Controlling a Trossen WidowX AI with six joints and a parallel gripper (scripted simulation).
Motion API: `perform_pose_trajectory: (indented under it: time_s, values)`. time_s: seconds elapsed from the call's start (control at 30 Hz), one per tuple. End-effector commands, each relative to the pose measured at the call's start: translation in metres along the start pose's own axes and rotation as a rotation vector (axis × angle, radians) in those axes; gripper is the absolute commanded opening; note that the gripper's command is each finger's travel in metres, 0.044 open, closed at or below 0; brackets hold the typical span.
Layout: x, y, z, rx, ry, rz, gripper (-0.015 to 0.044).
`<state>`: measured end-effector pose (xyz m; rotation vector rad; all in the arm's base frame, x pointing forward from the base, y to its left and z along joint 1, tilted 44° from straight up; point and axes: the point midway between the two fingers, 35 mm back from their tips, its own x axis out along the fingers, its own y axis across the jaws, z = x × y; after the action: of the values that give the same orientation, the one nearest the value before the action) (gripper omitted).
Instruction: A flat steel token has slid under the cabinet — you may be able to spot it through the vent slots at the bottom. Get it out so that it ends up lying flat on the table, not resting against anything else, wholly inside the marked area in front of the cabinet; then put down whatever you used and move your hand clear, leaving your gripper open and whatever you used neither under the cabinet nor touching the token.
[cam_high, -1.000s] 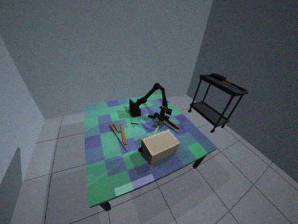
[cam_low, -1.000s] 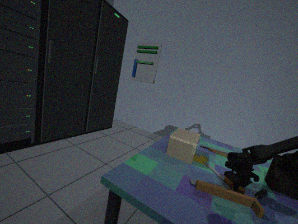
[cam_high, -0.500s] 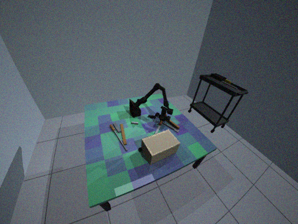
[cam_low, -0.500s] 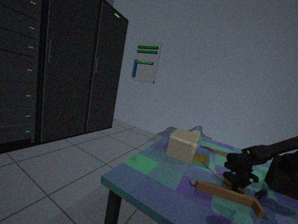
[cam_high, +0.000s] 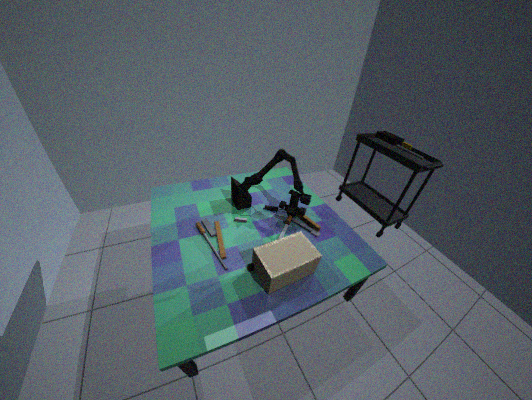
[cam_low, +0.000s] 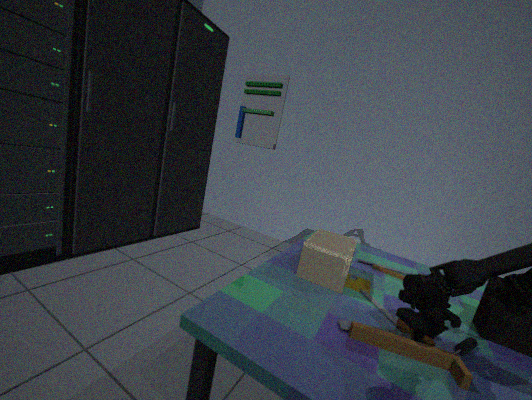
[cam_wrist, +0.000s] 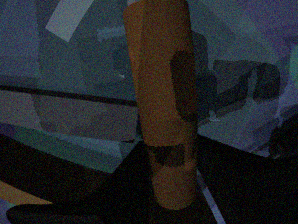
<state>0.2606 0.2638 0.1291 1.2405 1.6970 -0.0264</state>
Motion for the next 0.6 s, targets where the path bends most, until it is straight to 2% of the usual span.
perform_pose_trajectory:
  time_s: [0.0, 0.57]
  values:
    - [-0.002, 0.007, -0.002, -0.005, -0.002, 0.009, 0.0000]
    - [-0.002, 0.021, -0.009, -0.005, -0.001, 0.010, 0.0000]
